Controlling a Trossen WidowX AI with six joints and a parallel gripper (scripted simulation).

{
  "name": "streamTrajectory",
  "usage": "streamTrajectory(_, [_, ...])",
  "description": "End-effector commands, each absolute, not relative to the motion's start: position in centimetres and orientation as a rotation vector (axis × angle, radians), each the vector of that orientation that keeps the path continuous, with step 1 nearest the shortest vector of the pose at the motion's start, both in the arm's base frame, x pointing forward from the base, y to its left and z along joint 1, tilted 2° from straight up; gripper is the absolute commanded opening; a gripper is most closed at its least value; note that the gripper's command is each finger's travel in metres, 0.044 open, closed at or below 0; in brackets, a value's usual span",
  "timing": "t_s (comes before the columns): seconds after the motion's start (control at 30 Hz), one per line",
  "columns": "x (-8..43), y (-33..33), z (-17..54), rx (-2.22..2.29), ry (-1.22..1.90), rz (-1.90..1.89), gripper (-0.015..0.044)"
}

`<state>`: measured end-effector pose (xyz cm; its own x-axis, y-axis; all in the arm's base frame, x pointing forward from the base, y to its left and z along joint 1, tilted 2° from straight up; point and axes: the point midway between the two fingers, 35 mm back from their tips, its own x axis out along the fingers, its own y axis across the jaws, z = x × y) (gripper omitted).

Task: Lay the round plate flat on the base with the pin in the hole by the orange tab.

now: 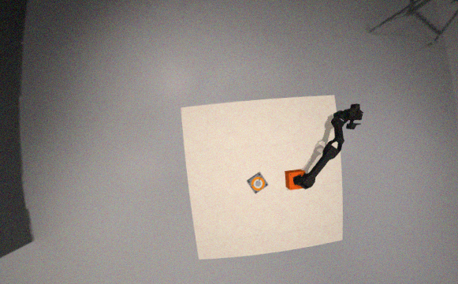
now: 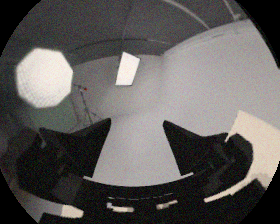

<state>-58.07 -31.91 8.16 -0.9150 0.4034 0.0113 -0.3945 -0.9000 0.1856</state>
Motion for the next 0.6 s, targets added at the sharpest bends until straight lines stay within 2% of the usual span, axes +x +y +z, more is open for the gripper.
streamTrajectory(0.0, [-57.8,-32.4,8.2,0.062,0.244,2.730,0.0374])
streamTrajectory(0.1, [-54.2,-38.5,8.8,-0.019,0.153,2.888,0.0295])
streamTrajectory(0.27, [-51.2,-42.4,9.1,-0.075,0.083,2.995,0.0164])
streamTrajectory(0.47, [-42.9,-50.2,9.6,-0.207,-0.108,3.233,0.0006])
streamTrajectory(0.57, [-39.8,-52.3,9.8,-0.253,-0.193,3.307,0.0000])
